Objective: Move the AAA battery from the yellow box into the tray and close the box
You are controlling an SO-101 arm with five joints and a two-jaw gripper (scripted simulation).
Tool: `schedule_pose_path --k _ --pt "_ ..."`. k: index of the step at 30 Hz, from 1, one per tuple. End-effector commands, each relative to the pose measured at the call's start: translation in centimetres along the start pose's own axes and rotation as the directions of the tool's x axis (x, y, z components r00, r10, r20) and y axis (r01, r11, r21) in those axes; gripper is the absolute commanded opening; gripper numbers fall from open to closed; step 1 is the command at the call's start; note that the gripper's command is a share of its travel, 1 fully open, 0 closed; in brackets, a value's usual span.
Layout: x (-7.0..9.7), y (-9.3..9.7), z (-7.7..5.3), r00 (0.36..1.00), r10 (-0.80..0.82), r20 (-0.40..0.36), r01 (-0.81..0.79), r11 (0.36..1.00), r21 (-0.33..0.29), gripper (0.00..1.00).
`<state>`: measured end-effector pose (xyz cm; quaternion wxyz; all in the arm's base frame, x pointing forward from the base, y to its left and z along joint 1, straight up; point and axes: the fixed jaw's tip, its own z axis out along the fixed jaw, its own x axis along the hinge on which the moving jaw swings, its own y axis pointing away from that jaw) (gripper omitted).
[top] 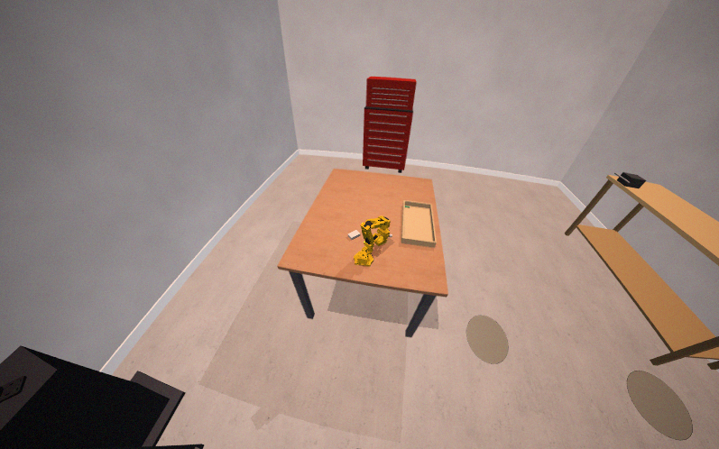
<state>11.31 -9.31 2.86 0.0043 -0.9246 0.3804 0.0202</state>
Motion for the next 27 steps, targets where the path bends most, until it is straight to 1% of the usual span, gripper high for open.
schedule_pose_path --k 1,27 --pt "0.76 -0.32 -0.47 0.999 0.001 -0.040 -0.001 1.000 0.008 0.23" --pt "1.02 -0.60 -0.48 0.999 0.001 -0.040 -0.001 1.000 0.008 0.23"
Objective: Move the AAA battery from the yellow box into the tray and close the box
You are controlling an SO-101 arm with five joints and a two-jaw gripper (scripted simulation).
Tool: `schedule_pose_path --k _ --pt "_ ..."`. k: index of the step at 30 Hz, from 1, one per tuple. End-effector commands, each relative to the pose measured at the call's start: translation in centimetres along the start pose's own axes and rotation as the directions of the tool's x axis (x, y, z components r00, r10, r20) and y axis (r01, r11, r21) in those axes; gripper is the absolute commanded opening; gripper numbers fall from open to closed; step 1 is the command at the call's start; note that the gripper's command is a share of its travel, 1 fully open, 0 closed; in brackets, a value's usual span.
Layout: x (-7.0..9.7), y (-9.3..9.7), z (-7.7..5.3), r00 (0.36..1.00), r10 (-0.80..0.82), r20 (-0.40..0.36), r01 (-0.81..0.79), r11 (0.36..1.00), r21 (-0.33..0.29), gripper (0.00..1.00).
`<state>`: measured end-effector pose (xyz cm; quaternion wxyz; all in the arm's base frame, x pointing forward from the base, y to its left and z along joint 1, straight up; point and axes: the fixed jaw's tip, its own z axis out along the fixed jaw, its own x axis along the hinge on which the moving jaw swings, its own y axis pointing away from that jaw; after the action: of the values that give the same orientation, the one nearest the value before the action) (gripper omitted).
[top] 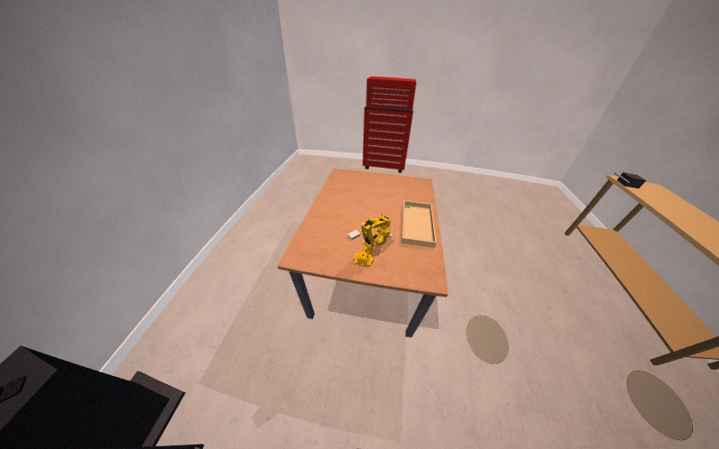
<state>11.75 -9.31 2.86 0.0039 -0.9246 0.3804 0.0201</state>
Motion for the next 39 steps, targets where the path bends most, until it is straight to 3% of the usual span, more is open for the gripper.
schedule_pose_path --k 1,39 --pt "0.71 -0.29 -0.47 0.999 0.001 -0.040 -0.001 1.000 0.008 0.23" --pt "1.21 -0.75 -0.49 0.999 0.002 -0.040 -0.001 1.000 0.008 0.23"
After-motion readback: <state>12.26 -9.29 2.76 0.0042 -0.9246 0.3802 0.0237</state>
